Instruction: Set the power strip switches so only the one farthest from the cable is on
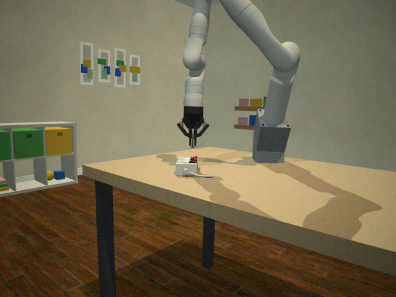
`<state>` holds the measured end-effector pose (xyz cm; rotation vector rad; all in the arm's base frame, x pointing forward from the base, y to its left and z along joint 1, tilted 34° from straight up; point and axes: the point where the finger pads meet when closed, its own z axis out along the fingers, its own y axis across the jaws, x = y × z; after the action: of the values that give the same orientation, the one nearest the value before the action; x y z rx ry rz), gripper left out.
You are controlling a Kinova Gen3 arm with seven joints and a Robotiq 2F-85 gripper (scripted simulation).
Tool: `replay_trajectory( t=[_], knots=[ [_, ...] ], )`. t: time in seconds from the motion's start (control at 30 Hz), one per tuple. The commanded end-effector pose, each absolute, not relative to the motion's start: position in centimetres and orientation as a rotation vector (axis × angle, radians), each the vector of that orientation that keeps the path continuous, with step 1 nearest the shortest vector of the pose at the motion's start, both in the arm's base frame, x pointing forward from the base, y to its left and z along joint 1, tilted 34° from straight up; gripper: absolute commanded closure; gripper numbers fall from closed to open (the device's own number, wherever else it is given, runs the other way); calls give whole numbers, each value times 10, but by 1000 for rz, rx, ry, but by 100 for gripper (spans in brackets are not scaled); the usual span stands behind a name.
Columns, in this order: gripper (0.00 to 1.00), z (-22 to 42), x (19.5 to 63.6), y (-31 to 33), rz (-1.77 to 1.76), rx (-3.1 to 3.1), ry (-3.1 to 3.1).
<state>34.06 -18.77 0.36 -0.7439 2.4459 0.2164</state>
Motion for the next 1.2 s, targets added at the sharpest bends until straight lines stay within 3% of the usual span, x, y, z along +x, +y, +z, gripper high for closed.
replay_trajectory(
  t=[0.0,0.1,0.13,1.17],
  knots=[
    [100,4,340,-188,215,-743,2446],
    [100,4,340,-188,215,-743,2446],
    [0,4,340,-188,215,-743,2446],
    [0,83,295,-217,215,-743,2446]
  ],
)
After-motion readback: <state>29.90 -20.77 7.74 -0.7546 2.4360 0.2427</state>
